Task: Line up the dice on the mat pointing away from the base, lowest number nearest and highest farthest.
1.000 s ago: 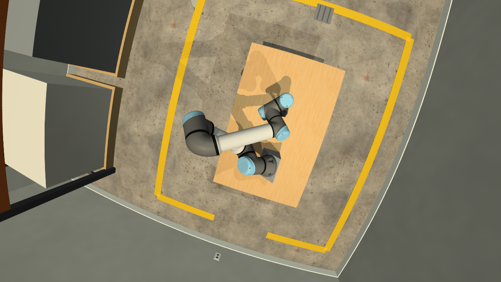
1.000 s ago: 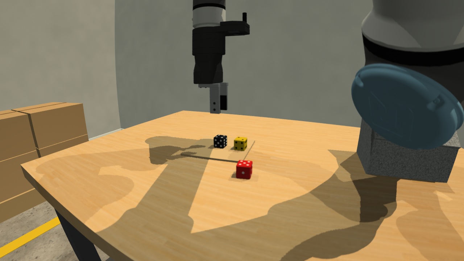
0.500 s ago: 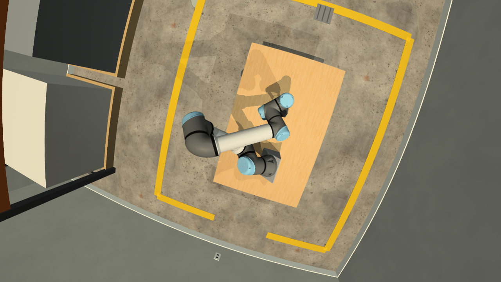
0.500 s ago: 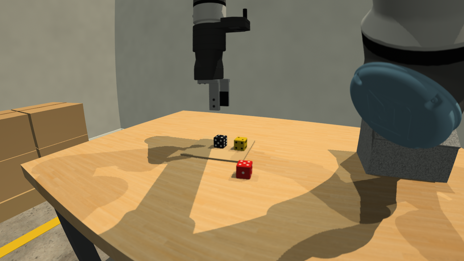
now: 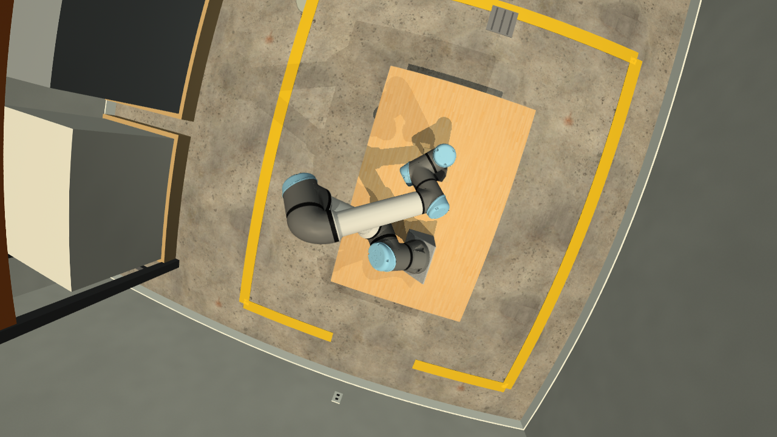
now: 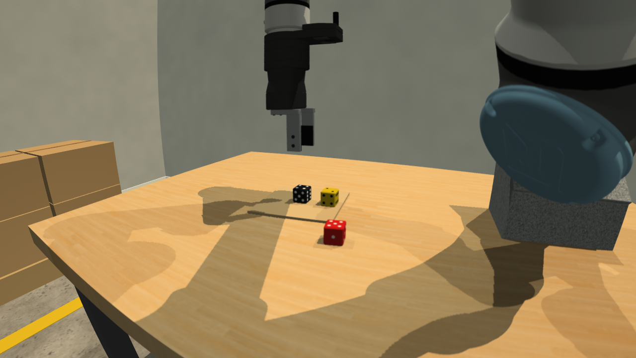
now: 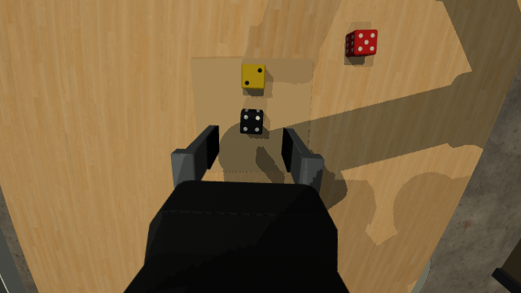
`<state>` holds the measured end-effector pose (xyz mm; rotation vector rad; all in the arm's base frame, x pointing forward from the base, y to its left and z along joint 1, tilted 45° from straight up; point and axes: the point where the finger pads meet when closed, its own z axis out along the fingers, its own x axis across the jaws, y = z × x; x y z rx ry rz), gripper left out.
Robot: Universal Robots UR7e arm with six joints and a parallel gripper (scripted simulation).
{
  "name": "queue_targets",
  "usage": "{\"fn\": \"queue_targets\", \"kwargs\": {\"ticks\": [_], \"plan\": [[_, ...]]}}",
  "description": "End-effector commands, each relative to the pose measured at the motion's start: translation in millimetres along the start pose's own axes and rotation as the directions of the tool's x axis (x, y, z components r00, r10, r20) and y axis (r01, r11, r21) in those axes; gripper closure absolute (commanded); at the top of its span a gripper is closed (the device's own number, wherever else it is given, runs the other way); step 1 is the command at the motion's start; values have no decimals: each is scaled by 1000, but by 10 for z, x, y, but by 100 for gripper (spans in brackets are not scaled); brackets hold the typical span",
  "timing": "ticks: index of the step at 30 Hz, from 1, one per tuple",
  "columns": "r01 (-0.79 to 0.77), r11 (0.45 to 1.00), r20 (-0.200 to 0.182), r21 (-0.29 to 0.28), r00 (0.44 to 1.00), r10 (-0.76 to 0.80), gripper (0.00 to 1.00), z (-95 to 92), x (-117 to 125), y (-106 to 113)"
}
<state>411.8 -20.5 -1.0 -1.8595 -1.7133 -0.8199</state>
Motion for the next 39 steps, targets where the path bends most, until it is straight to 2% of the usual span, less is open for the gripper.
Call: {"fn": "queue_targets", "kwargs": {"ticks": [1, 14, 21, 27, 29, 39], "plan": [[-6, 1000, 1, -2, 1000, 6, 0, -12, 1, -2], [-78, 997, 0, -1, 997, 78, 0, -19, 54, -44], [-185, 983, 0, -1, 983, 185, 0, -35, 128, -89], [-318, 948, 0, -1, 948, 318, 0, -52, 223, -143], [-318, 948, 0, -1, 948, 318, 0, -52, 223, -143], [-564, 826, 0, -1, 826, 564, 0, -79, 405, -239]]}}
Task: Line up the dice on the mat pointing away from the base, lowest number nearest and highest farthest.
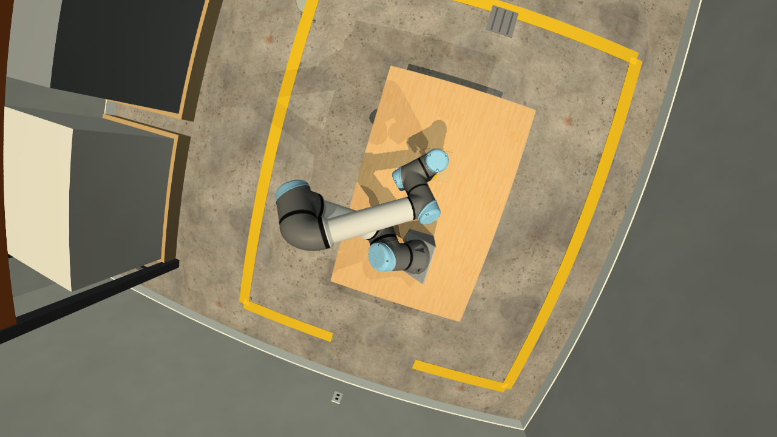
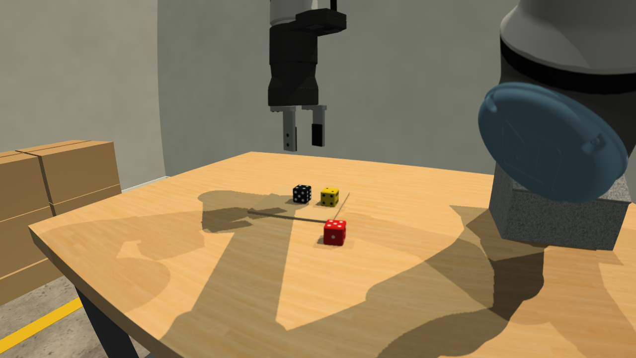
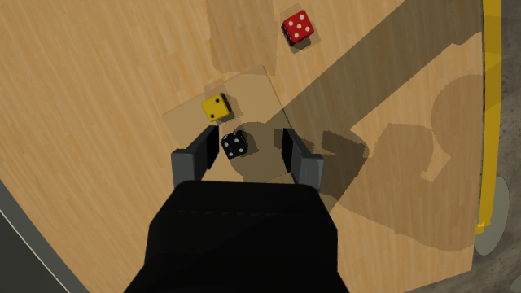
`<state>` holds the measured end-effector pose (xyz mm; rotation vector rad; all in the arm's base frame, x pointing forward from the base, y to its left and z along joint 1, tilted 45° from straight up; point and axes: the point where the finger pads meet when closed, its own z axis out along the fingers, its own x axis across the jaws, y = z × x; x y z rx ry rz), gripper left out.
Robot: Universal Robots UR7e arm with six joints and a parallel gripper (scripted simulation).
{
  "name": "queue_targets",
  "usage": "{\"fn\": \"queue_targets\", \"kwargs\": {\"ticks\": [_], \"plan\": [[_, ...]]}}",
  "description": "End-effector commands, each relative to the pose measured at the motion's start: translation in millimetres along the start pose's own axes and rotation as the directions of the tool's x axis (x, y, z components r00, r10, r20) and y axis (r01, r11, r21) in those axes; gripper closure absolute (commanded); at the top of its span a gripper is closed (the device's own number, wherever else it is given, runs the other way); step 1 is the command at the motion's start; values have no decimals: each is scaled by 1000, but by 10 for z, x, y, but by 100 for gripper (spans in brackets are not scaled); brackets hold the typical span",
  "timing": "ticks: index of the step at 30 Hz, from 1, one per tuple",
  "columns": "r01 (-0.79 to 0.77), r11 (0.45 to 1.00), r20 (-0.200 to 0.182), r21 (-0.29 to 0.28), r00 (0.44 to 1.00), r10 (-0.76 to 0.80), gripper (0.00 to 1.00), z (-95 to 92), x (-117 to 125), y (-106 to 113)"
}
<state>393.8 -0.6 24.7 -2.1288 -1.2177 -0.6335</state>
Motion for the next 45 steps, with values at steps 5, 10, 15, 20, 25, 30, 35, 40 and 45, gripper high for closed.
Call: {"fn": "queue_targets", "kwargs": {"ticks": [5, 10, 15, 20, 25, 30, 35, 40, 45], "plan": [[-262, 965, -1, 0, 965, 262, 0, -26, 108, -151], [-372, 928, 0, 0, 928, 372, 0, -32, 156, -212], [-479, 878, 0, 0, 878, 479, 0, -37, 203, -271], [-583, 813, -1, 0, 813, 583, 0, -39, 249, -329], [-630, 777, -1, 0, 777, 630, 0, -40, 270, -355], [-750, 662, -1, 0, 662, 750, 0, -39, 325, -427], [-816, 579, -1, 0, 579, 816, 0, -37, 357, -469], [-865, 501, -1, 0, 501, 865, 0, -33, 382, -505], [-926, 377, -1, 0, 377, 926, 0, -26, 414, -555]]}}
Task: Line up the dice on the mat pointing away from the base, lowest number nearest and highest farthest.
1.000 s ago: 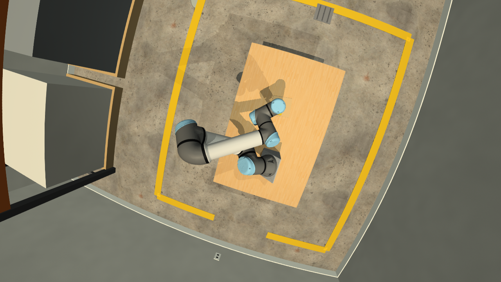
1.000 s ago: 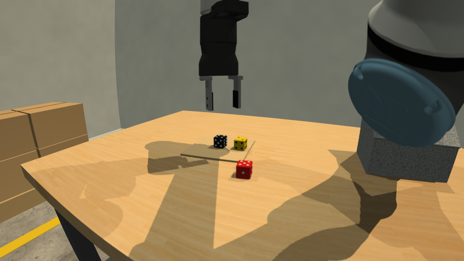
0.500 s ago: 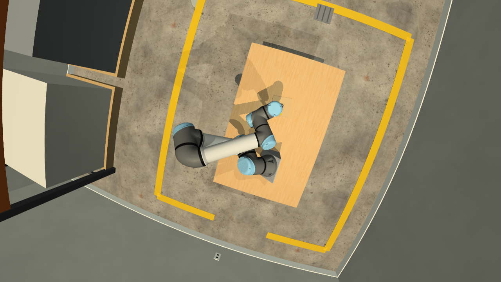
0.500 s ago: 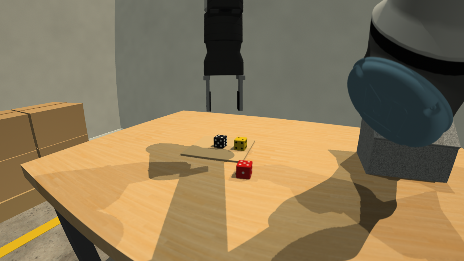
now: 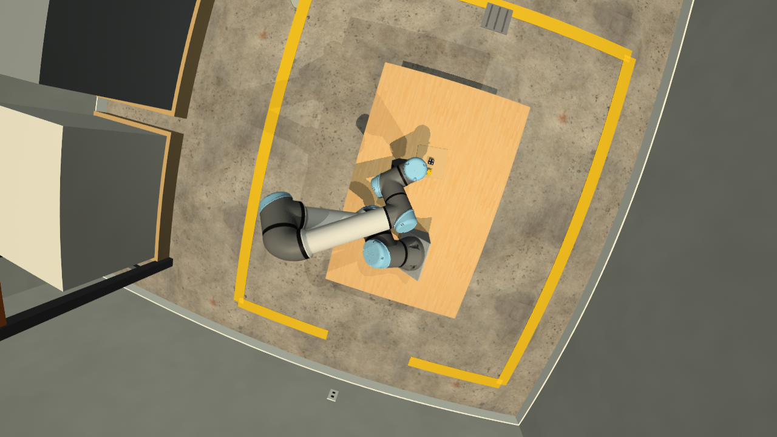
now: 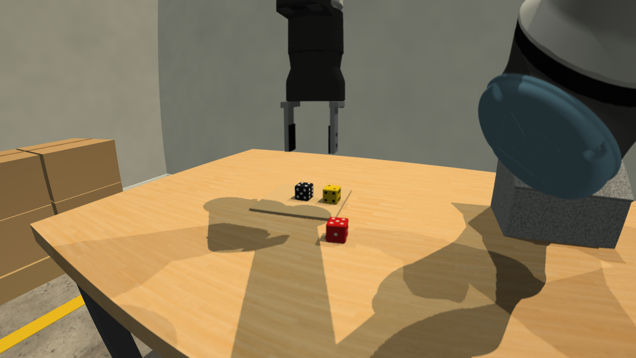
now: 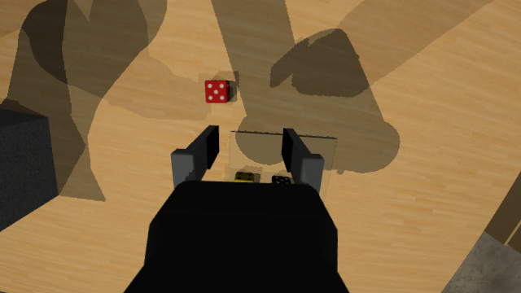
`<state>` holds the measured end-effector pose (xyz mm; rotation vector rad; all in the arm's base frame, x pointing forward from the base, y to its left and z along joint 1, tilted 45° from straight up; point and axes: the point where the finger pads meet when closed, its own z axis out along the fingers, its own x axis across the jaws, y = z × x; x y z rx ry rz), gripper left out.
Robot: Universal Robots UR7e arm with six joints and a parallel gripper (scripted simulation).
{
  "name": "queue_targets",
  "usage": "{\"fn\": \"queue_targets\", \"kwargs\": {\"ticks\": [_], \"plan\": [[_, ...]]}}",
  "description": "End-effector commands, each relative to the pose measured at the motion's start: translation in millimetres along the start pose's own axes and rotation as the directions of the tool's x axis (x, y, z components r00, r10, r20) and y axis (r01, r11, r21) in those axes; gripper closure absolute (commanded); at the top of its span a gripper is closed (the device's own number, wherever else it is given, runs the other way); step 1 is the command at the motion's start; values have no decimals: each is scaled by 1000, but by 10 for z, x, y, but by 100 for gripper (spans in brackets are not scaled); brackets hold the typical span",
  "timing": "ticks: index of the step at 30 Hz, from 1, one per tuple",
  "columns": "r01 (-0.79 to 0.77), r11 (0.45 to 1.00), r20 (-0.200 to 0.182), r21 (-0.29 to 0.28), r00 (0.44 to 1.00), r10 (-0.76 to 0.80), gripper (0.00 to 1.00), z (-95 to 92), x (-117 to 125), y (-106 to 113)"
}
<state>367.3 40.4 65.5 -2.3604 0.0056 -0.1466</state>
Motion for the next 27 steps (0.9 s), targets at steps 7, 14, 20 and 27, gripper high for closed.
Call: {"fn": "queue_targets", "kwargs": {"ticks": [7, 14, 20, 27], "plan": [[-316, 949, -1, 1, 949, 316, 0, 16, -69, -111], [-441, 897, 0, 1, 897, 441, 0, 28, -98, -150], [-587, 809, 0, 1, 809, 587, 0, 47, -138, -192], [-711, 703, 0, 1, 703, 711, 0, 68, -180, -224]]}}
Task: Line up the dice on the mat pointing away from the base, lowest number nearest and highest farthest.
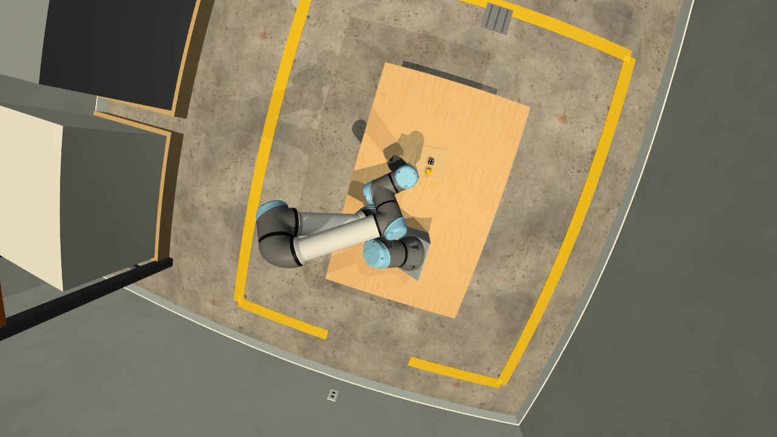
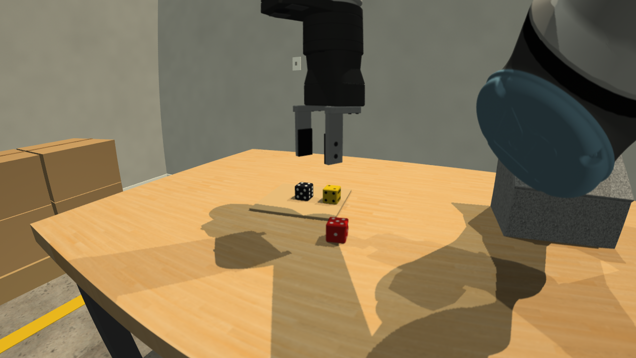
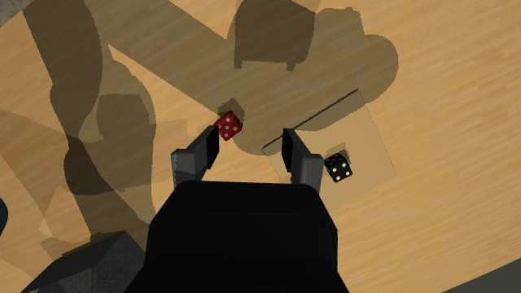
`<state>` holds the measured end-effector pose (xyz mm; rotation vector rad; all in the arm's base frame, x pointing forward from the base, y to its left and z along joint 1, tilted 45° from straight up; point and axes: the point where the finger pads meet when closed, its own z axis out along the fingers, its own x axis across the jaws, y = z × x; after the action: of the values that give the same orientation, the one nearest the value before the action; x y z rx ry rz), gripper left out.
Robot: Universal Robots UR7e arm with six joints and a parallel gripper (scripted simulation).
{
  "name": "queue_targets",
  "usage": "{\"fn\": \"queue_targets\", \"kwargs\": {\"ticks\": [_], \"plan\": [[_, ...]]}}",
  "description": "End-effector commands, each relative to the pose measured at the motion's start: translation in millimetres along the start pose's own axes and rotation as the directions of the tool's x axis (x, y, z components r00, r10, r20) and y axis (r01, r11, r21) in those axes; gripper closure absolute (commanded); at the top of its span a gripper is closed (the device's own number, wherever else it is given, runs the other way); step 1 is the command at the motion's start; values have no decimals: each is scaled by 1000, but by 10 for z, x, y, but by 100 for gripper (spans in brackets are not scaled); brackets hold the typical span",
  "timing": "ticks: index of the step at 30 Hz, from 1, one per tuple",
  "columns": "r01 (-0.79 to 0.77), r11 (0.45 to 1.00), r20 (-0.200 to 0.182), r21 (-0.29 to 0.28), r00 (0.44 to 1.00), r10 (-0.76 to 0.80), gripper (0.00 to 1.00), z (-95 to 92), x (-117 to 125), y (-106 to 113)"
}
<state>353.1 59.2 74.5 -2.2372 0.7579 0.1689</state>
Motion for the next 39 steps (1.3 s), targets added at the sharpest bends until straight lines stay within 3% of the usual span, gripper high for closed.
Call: {"fn": "queue_targets", "kwargs": {"ticks": [1, 4, 9, 16, 20, 33, 39], "plan": [[-173, 985, 0, 1, 985, 173, 0, 20, -54, 7], [-180, 984, 0, 1, 984, 180, 0, 21, -56, 8], [-321, 947, 1, 1, 947, 321, 0, 43, -103, 16], [-491, 871, 1, 1, 871, 491, 0, 75, -163, 36], [-518, 855, 1, 1, 855, 518, 0, 81, -173, 40], [-720, 694, 1, 1, 694, 720, 0, 132, -261, 85], [-748, 663, 2, 0, 663, 748, 0, 143, -278, 93]]}}
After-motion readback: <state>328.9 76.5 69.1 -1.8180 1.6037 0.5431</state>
